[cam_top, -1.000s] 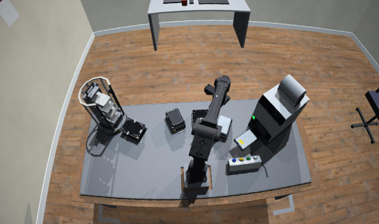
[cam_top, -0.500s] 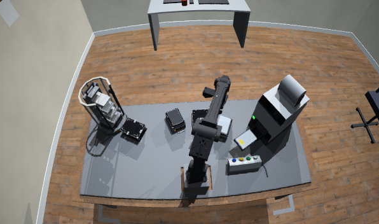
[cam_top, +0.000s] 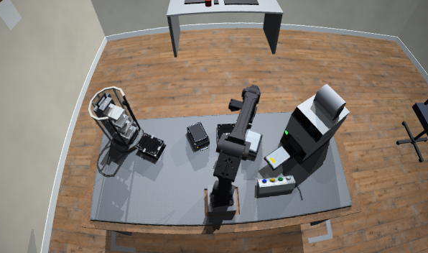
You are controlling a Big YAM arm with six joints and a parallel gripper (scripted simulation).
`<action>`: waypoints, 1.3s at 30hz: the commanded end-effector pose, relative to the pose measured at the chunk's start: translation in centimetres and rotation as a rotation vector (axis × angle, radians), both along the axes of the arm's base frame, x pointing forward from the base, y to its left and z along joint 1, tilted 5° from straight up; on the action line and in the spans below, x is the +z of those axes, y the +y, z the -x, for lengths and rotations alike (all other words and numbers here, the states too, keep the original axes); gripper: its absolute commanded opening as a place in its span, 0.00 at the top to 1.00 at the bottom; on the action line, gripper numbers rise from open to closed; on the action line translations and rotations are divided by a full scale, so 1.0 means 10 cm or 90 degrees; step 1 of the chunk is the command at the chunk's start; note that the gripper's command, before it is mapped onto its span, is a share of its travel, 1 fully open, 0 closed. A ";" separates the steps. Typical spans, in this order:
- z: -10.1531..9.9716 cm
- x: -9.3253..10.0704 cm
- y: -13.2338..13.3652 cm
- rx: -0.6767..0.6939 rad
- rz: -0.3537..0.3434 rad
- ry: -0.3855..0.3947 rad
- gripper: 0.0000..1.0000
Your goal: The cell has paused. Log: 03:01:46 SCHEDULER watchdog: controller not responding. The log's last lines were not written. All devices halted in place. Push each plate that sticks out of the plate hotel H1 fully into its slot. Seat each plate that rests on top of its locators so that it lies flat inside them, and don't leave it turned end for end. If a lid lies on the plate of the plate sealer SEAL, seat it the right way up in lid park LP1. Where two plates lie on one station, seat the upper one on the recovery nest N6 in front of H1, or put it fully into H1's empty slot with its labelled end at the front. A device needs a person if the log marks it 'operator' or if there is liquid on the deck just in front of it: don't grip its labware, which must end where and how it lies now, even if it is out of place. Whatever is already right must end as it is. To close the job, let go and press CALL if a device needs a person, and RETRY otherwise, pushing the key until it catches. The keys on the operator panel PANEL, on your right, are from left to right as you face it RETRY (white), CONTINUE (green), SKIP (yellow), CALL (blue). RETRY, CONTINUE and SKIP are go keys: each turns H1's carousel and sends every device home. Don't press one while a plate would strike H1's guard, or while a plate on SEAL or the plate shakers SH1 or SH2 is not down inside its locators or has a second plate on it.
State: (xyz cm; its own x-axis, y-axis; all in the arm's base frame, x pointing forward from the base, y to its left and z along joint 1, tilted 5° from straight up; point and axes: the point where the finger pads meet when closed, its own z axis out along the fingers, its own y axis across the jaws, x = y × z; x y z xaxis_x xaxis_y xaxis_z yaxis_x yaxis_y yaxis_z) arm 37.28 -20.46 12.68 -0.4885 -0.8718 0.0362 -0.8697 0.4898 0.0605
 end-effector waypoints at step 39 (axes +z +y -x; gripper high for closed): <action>0.03 -0.37 -0.06 0.001 -0.004 0.005 0.00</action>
State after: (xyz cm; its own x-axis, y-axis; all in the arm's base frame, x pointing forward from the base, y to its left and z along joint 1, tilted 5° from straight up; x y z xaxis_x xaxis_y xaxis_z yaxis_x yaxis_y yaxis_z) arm 37.21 -20.42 10.75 -0.4858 -0.8733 0.0360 -0.8713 0.4871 0.0592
